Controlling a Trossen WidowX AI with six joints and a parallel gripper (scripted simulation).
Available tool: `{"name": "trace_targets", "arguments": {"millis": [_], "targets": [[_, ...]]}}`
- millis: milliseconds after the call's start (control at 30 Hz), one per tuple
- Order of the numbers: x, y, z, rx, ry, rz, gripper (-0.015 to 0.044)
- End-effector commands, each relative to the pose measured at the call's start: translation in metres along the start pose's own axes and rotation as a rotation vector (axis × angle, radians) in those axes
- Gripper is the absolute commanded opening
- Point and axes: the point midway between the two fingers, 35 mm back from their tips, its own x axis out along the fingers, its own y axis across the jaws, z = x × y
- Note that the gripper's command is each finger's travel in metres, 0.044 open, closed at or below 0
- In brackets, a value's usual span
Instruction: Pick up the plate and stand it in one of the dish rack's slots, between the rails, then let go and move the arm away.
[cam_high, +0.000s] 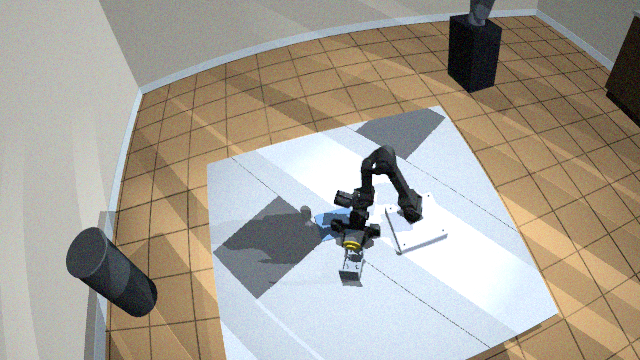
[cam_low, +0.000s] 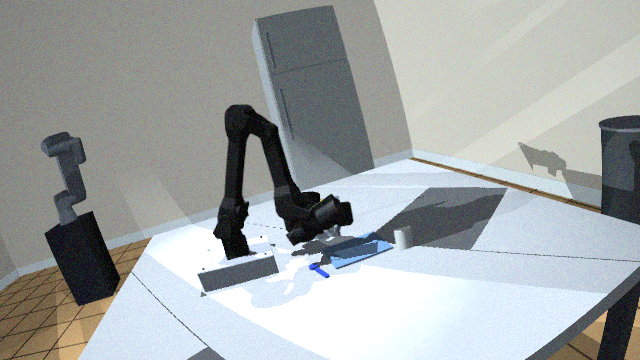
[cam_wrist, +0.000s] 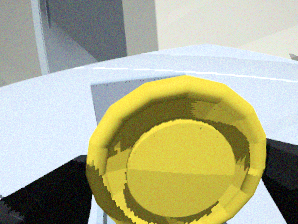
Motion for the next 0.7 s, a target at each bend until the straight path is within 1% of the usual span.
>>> {"name": "trace_targets", "arguments": {"millis": [0, 667], "targets": [[0.0017, 0.0000, -0.0035, 0.005, 0.003, 0.001, 0.0000], [0.0087, 0.0038, -0.0082, 0.009, 0.007, 0.004, 0.0000]]}}
